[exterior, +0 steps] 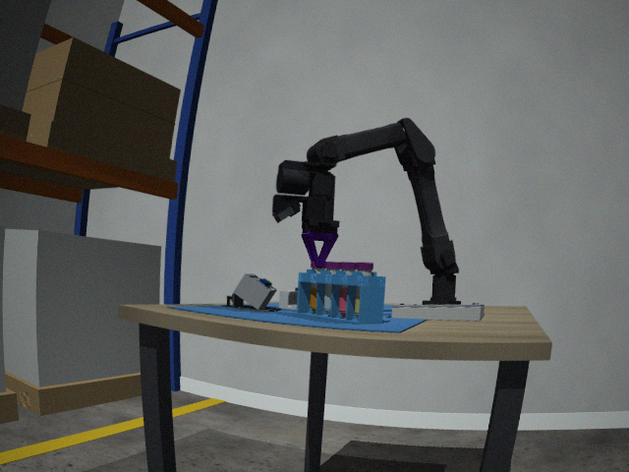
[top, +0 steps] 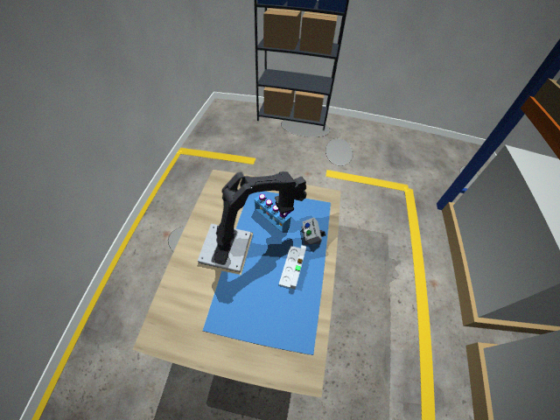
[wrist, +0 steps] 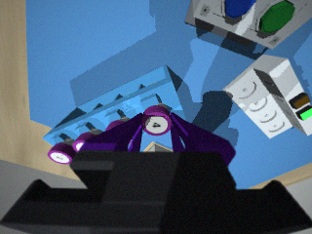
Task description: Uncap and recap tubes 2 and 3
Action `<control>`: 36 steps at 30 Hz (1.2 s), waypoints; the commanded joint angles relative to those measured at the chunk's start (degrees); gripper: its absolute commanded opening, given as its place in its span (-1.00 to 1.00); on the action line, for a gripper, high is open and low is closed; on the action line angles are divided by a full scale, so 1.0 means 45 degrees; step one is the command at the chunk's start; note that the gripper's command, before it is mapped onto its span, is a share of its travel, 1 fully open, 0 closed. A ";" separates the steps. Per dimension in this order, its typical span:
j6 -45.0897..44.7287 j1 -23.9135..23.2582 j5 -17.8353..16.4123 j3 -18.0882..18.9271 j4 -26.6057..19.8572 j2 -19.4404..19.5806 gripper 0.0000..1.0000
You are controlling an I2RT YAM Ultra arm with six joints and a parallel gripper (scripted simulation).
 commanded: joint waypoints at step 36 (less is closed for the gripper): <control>0.1423 -0.0006 -0.0023 0.0050 0.0033 -0.0082 -0.02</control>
